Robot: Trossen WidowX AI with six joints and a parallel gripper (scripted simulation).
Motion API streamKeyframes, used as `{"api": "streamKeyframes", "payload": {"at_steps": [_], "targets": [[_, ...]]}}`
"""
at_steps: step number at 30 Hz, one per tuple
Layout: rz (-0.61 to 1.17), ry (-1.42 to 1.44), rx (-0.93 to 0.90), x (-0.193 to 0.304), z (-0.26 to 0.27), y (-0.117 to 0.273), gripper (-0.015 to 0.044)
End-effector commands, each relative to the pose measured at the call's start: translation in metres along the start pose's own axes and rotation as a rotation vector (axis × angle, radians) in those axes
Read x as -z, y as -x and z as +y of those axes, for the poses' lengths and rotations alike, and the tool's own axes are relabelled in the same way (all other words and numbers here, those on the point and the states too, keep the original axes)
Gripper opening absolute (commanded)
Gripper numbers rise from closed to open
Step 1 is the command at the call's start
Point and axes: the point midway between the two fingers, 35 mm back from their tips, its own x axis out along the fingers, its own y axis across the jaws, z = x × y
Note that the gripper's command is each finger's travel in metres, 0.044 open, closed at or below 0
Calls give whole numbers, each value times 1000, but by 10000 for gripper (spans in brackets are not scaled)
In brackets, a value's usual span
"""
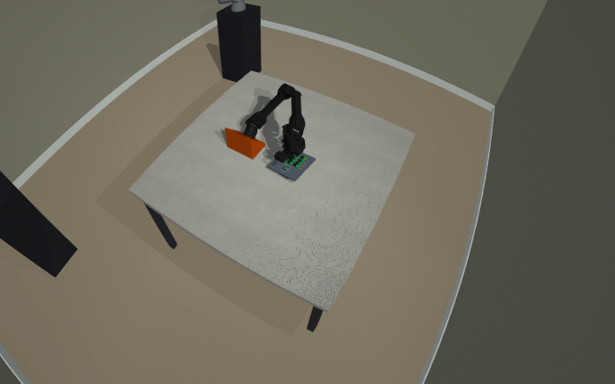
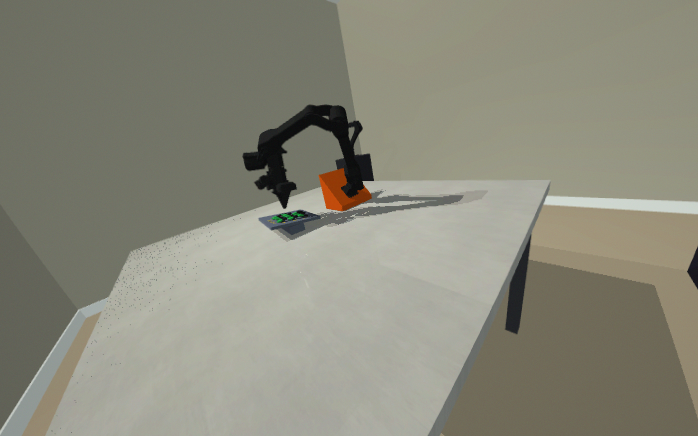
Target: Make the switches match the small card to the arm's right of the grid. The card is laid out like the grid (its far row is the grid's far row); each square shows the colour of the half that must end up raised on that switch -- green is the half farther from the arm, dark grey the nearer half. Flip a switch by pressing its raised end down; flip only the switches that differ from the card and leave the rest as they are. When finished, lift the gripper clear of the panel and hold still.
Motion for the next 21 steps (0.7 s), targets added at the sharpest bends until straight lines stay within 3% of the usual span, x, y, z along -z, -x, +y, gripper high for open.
{"api": "streamKeyframes", "payload": {"at_steps": [1,10,21], "targets": [[-38,10,12,-1,-1,39,0],[-38,9,11,9,32,45,0],[-38,9,11,9,32,45,0]]}}
